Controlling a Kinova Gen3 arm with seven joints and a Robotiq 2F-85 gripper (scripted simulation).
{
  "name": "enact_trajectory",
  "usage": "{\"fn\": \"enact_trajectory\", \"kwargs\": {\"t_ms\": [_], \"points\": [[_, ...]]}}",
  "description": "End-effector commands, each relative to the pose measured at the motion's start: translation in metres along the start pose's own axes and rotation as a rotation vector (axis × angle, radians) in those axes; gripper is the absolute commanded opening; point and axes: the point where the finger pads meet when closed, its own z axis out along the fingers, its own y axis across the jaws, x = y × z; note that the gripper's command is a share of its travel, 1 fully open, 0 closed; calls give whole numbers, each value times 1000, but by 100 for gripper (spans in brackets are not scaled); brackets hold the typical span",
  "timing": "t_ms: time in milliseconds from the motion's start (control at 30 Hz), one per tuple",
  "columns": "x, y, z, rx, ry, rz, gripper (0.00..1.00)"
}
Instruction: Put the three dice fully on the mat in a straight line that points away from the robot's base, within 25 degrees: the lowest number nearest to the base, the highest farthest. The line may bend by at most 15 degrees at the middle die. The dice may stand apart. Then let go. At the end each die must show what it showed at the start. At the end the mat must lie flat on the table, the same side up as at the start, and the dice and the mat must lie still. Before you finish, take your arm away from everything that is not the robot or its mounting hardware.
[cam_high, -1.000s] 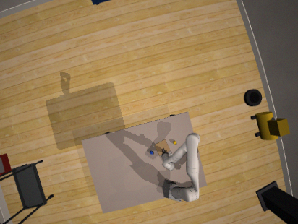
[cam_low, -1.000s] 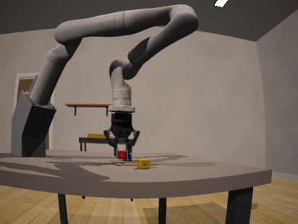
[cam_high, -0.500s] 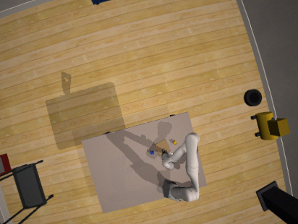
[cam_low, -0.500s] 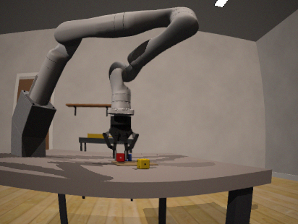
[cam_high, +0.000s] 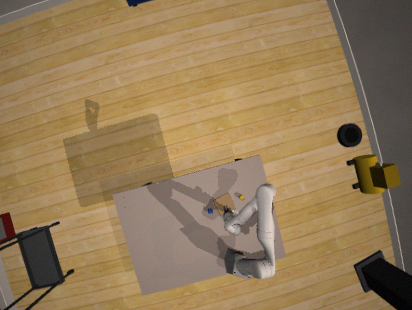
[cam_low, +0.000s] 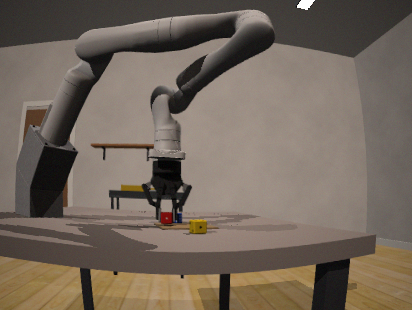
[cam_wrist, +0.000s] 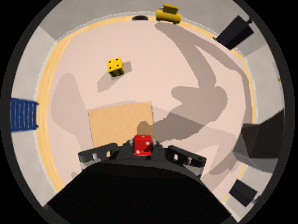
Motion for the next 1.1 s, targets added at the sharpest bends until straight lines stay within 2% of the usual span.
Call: {"fn": "enact_trajectory", "kwargs": {"t_ms": [0, 1067], "points": [[1, -1, 2, 3, 3, 7, 26], [0, -2, 2, 3, 3, 22, 26]]}}
